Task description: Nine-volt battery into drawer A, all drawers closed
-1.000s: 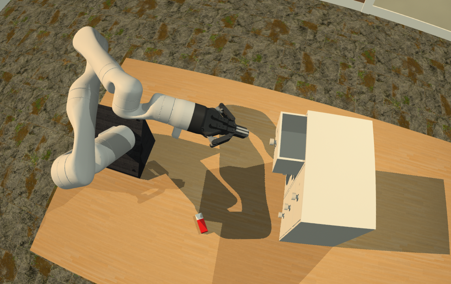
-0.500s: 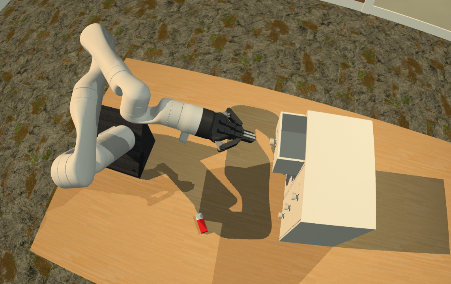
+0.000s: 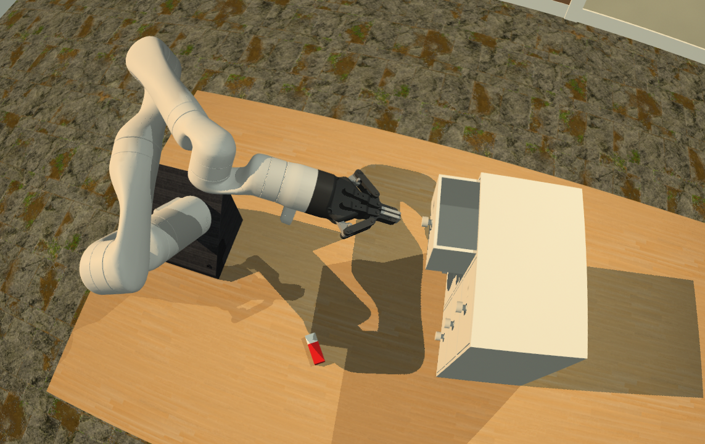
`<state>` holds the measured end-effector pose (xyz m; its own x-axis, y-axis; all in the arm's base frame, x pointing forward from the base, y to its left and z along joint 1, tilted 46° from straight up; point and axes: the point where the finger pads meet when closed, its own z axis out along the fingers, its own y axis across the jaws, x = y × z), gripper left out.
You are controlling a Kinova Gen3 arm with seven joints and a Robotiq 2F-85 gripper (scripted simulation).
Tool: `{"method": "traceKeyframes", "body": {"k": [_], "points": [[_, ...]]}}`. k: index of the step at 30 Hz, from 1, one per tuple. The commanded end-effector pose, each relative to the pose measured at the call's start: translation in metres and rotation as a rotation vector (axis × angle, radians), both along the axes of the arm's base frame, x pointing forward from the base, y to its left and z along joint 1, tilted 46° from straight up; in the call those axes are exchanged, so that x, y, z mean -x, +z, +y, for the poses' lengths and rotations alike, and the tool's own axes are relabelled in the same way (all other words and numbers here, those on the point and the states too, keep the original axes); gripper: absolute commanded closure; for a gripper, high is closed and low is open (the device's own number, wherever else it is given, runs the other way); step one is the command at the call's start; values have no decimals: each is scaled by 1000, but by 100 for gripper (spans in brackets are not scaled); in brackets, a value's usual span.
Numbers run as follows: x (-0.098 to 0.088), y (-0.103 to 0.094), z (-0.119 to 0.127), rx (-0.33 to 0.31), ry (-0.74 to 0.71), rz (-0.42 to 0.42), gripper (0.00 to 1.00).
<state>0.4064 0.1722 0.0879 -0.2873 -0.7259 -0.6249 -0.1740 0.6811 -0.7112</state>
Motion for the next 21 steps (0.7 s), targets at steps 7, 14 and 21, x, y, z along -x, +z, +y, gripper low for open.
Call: {"method": "traceKeyframes", "body": {"k": [7,14,21], "points": [[0,0,1,-1,1,0,100],[0,0,1,-1,1,0,100],[-2,0,1,-1,1,0,100]]}}
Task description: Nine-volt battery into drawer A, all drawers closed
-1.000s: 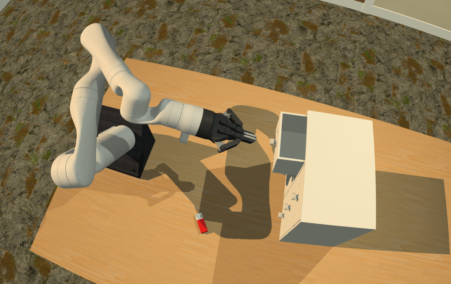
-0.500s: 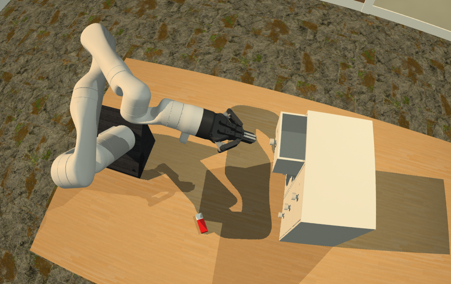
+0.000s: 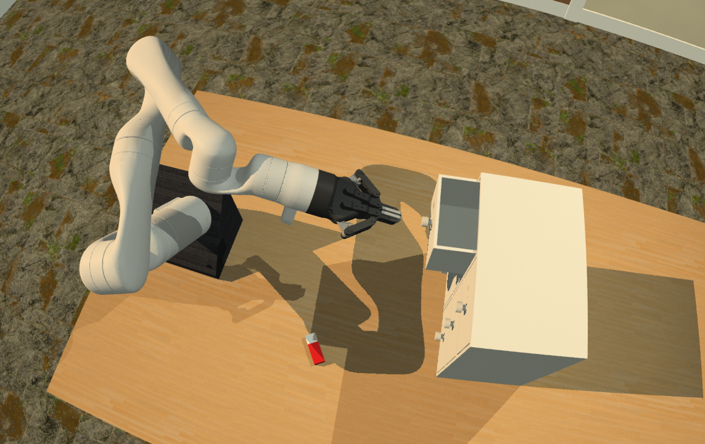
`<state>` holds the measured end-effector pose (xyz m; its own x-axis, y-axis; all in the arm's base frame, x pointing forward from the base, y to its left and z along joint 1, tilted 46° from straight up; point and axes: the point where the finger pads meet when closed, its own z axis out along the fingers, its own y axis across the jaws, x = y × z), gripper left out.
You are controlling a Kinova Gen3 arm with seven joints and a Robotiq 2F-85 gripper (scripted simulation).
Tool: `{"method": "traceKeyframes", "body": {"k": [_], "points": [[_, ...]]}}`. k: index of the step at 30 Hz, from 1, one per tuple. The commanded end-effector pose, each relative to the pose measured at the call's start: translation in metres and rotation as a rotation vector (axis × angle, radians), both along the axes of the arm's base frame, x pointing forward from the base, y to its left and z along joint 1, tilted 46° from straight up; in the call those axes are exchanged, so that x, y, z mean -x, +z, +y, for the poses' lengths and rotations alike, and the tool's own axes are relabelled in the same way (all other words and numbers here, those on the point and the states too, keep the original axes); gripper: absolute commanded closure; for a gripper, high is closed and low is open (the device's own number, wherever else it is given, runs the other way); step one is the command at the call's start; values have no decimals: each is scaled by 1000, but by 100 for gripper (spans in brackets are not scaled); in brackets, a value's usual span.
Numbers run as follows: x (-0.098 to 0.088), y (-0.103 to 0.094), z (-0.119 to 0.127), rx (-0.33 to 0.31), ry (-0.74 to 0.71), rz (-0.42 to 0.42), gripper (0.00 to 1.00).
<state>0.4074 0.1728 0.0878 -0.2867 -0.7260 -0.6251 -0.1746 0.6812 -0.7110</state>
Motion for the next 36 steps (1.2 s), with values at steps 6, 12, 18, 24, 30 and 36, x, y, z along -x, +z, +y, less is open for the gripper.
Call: {"method": "traceKeyframes", "body": {"k": [6,12,18,24,30,36], "points": [[-3,0,1,-1,0,0,100],[-7,0,1,-1,0,0,100],[-12,-1,2,-1,0,0,100],[-20,-2,3,-1,0,0,100],[-25,-2,4,-1,0,0,100],[-36,-3,6,-1,0,0,100]]}}
